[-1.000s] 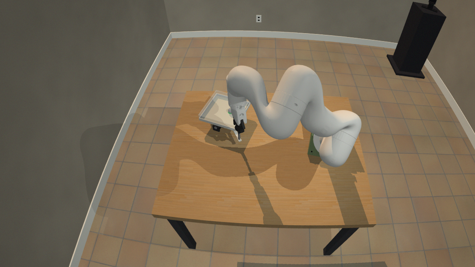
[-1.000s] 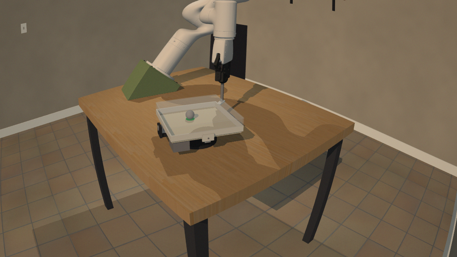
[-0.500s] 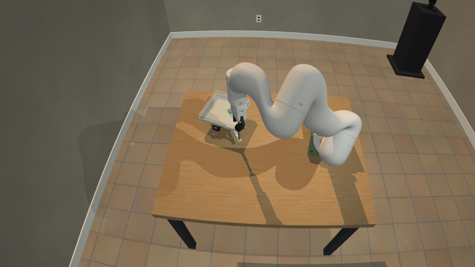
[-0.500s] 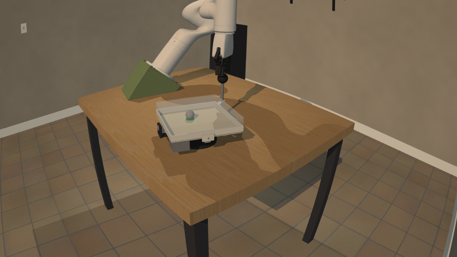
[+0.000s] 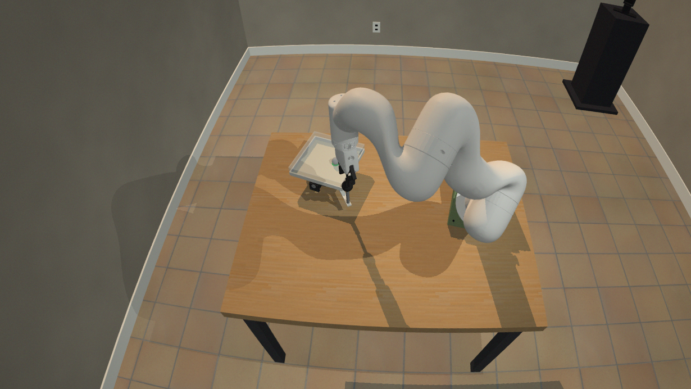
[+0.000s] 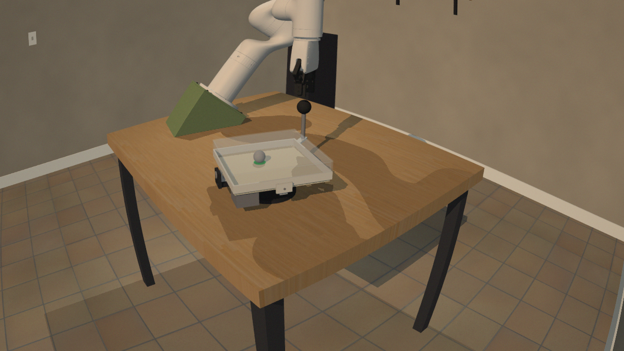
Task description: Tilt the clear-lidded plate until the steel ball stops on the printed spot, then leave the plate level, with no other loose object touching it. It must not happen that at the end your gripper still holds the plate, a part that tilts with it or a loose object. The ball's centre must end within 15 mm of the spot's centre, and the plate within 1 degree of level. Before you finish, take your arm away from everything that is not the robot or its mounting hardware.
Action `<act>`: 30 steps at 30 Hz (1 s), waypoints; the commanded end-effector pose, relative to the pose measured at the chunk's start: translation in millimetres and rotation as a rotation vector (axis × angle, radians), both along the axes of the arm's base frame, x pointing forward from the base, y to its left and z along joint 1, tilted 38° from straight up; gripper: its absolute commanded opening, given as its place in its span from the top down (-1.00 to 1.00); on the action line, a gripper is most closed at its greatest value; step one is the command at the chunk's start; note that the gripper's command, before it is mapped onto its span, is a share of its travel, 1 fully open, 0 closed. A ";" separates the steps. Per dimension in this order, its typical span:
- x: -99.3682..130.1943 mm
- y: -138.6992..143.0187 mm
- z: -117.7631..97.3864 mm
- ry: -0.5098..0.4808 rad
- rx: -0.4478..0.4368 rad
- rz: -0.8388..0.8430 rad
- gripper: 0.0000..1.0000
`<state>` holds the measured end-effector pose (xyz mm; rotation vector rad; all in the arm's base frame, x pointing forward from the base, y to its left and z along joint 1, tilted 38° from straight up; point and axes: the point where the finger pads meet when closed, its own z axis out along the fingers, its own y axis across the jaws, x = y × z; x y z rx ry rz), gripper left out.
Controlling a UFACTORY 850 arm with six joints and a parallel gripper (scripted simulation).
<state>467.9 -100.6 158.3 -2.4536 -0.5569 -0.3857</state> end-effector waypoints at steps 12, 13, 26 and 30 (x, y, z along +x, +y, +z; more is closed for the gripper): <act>-0.1 -2.7 3.1 -0.001 -0.001 -0.001 -1.00; -0.1 -2.7 3.1 -0.001 -0.001 -0.001 -1.00; -0.1 -2.7 3.1 -0.001 -0.001 -0.001 -1.00; -0.1 -2.7 3.1 -0.001 -0.001 -0.001 -1.00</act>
